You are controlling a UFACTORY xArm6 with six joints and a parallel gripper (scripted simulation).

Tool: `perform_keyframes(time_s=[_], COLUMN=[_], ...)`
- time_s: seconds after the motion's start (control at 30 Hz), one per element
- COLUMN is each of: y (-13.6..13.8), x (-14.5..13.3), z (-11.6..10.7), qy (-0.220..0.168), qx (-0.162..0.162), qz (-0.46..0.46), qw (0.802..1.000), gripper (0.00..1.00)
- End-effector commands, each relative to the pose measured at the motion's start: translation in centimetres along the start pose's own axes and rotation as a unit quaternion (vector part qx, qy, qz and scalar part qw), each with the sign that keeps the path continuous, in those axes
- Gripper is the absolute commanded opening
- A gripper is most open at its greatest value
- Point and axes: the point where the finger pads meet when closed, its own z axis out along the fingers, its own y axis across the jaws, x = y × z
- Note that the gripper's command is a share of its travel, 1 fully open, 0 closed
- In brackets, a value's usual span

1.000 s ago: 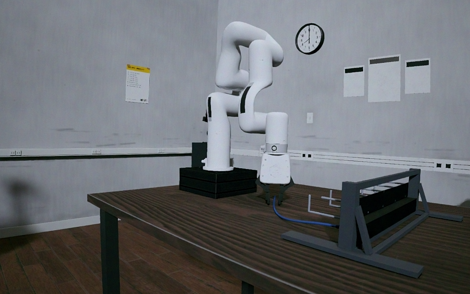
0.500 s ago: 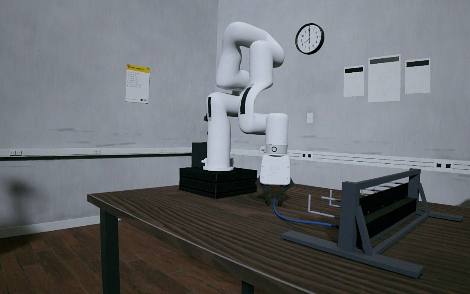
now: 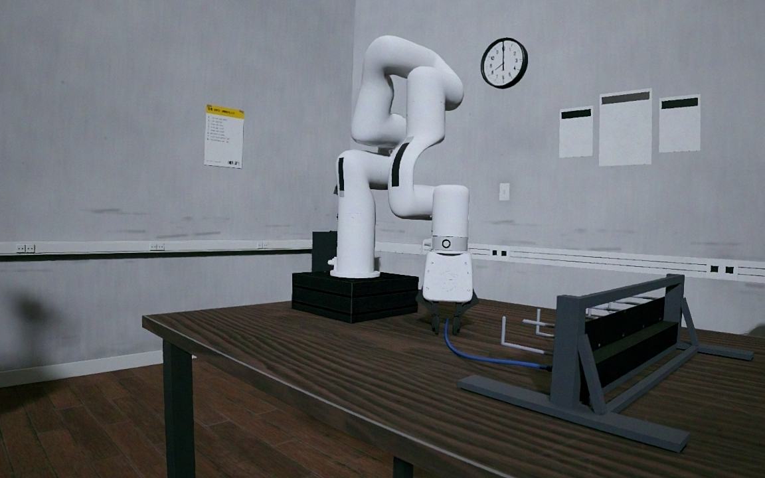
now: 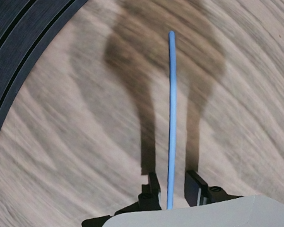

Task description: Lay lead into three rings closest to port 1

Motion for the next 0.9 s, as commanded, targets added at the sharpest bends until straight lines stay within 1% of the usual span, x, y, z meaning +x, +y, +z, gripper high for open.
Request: perform_keyframes(time_s=[0.0,0.47,0.5,0.87], y=[0.09,0.09,0.09,0.09], x=[-0.07,-0.07,-0.07,-0.07], z=[-0.05,-0.04,-0.04,-0.04], qy=[-0.001,-0.001,-0.001,-0.001], qx=[-0.001,-0.001,-0.001,-0.001], qz=[0.0,0.0,0.0,0.0], qw=[1.0,1.0,1.0,1.0], gripper=[0.33,0.33,0.0,0.0])
